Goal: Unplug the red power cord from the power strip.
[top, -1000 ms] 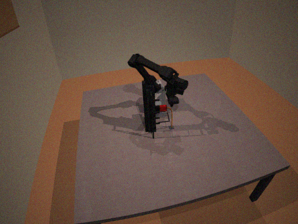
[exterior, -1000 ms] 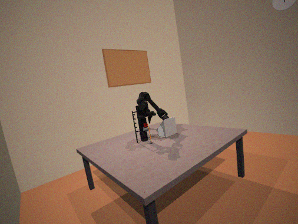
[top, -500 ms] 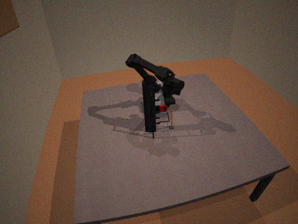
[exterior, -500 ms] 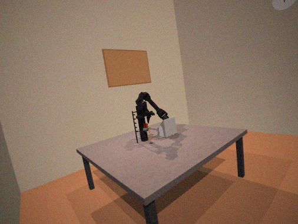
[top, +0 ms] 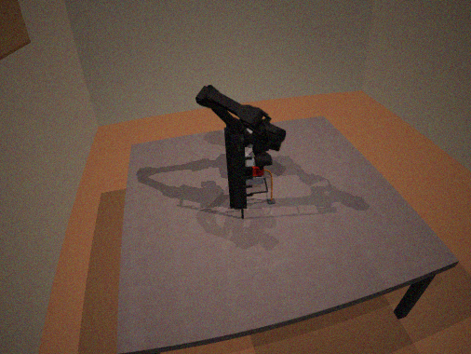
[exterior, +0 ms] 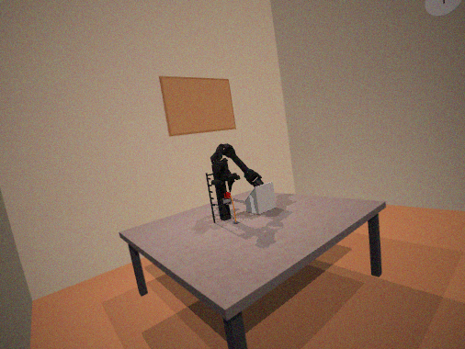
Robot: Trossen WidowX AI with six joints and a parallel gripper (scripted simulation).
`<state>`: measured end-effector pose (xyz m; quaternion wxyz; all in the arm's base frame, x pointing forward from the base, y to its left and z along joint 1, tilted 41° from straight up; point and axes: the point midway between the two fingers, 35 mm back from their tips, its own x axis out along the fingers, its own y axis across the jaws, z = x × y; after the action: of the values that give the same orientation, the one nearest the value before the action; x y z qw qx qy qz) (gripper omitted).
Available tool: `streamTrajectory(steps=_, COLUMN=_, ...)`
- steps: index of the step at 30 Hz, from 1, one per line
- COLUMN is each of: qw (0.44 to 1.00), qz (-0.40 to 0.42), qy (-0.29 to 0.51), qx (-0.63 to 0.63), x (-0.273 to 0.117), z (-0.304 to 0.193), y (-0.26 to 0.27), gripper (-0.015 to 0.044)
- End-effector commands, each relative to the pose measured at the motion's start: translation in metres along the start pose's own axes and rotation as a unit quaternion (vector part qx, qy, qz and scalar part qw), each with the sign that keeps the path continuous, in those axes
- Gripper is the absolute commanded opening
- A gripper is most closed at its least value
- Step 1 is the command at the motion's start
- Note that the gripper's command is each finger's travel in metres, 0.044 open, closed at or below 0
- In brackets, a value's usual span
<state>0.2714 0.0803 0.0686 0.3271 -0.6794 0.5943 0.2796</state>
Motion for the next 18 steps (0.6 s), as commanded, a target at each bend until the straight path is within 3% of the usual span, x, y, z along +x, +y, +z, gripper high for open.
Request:
streamTrajectory(steps=1, qw=1.000, qz=-0.001, qy=0.002, qx=-0.003, x=0.0031, z=-0.0012, y=0.0001, gripper=0.0160)
streamTrajectory(steps=9, qw=1.000, qz=-0.001, qy=0.003, qx=-0.003, x=0.0117, z=-0.0013, y=0.0001, gripper=0.0160)
streamTrajectory(steps=13, qw=1.000, qz=0.000, qy=0.001, qx=0.000, x=0.0096, z=-0.0007, y=0.0003, gripper=0.0055)
streamTrajectory(steps=18, qw=1.000, qz=0.000, qy=0.001, qx=0.000, x=0.0096, z=-0.0007, y=0.0003, gripper=0.0022)
